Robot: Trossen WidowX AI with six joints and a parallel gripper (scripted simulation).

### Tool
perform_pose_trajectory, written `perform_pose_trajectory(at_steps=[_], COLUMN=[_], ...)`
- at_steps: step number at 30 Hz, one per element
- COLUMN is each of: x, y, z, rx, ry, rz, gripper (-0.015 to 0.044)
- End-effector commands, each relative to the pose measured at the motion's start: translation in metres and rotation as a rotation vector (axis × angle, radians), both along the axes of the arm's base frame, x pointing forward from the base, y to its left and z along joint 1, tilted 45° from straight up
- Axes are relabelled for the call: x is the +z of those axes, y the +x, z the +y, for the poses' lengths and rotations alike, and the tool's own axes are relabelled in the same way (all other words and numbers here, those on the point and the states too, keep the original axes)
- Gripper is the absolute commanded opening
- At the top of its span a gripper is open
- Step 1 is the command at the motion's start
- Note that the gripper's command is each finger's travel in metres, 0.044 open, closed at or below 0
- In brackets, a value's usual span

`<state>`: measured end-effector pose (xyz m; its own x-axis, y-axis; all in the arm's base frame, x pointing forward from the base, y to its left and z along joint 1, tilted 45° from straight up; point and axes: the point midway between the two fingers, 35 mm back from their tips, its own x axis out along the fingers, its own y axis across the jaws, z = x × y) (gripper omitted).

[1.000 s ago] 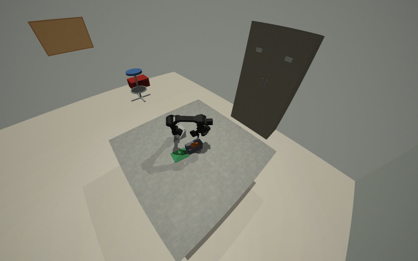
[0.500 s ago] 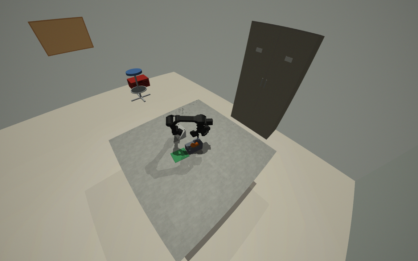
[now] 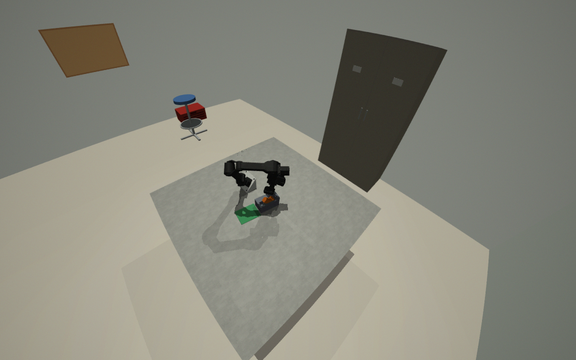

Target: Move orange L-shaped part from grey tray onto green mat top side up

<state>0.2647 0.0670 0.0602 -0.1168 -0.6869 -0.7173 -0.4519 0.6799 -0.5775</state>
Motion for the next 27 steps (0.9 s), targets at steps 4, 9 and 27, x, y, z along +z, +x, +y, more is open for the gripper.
perform_pose_trajectory(at_steps=[4,9,27], x=[0.032,0.032,0.01], y=[-0.01,-0.01,-0.013], z=[-0.029,-0.029,-0.05], rx=[0.576,0.576,0.576], ry=[0.086,0.086,0.085], rz=[0.553,0.553,0.553], gripper=[0.028,0.028,0.028])
